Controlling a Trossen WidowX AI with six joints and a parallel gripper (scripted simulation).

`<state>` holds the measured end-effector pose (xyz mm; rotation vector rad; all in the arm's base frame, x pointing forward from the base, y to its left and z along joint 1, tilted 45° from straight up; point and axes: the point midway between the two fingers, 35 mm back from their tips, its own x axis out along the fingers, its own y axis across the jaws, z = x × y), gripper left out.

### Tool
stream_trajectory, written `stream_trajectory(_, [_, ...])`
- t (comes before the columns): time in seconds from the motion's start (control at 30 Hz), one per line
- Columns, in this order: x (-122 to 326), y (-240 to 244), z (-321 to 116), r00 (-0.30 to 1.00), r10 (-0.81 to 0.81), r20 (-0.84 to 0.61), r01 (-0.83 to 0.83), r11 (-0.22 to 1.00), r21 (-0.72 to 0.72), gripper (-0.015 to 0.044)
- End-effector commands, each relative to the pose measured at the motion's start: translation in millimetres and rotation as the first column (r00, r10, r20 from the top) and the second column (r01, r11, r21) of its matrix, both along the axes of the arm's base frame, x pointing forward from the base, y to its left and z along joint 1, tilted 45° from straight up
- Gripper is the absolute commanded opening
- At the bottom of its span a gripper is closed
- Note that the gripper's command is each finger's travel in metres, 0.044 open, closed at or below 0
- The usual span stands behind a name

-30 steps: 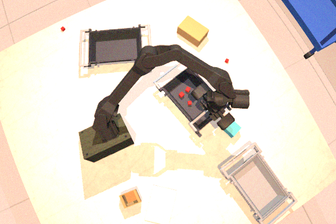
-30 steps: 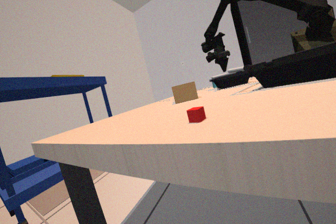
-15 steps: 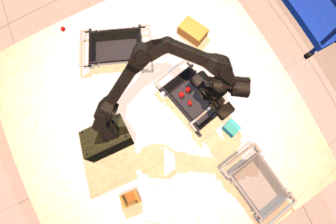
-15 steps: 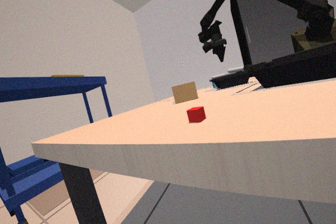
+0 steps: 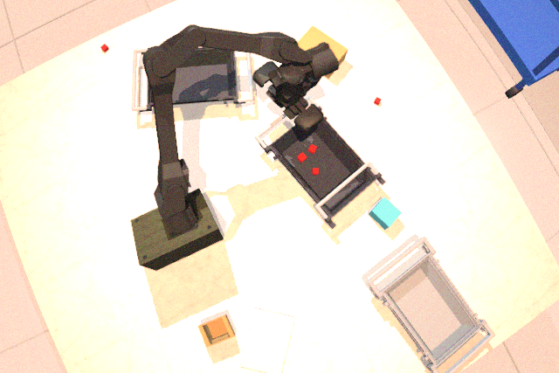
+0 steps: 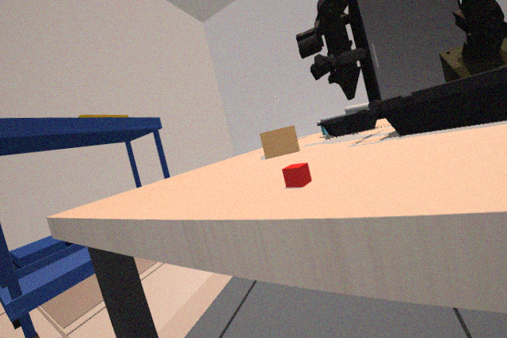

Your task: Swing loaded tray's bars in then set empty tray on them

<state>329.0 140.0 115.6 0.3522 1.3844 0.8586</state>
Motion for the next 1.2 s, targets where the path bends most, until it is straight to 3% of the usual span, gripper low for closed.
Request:
stream_trajectory(0.0, [-3, 2, -3, 1.000, -0.017, -0.011, 0.017, 1.000, 0.001, 0.0089])
stream_trajectory(0.57, [-6, 42, -41, 1.000, -0.017, -0.011, 0.017, 1.000, 0.004, 0.0089])
stream_trajectory(1.17, [6, -5, -40, 1.000, -0.017, -0.011, 0.017, 1.000, 0.001, 0.0089])
